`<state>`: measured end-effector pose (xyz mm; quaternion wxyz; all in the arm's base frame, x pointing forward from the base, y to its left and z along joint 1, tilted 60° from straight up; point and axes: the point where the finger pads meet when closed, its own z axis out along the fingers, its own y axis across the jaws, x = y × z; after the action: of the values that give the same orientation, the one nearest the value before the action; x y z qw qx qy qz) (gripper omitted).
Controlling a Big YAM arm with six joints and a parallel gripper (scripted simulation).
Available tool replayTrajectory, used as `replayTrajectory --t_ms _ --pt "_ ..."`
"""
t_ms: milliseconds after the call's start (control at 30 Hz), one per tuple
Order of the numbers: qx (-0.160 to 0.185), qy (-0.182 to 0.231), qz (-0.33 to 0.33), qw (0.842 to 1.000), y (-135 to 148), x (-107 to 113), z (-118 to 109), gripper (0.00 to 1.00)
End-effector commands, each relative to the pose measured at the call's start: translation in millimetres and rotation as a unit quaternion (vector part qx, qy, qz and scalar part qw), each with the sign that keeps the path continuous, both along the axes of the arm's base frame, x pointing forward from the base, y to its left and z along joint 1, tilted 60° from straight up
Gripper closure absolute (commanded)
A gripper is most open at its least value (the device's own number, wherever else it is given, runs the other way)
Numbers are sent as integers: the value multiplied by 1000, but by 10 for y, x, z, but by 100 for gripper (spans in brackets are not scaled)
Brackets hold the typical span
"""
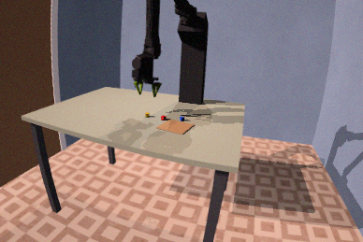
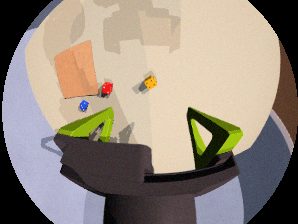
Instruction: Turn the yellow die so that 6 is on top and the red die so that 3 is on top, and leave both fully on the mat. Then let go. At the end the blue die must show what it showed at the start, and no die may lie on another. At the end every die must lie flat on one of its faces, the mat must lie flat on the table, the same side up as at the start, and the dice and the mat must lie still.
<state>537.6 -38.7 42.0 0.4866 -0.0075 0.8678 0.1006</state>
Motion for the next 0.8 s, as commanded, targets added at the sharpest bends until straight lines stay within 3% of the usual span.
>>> replayTrajectory --t_ms 0,200,233,333,400,467,700,767 --pt "81 14 -48 995 49 62 -60 0" --pt "163 32 -97 981 62 126 -102 0" --pt "165 32 -98 981 63 127 -102 0" --pt "216 43 -129 967 66 167 -129 0" --pt "216 43 -129 967 66 167 -129 0" --pt "261 53 -155 951 79 202 -154 0" --pt "336 69 -202 917 79 262 -199 0" --pt "370 77 -221 899 102 290 -221 0"
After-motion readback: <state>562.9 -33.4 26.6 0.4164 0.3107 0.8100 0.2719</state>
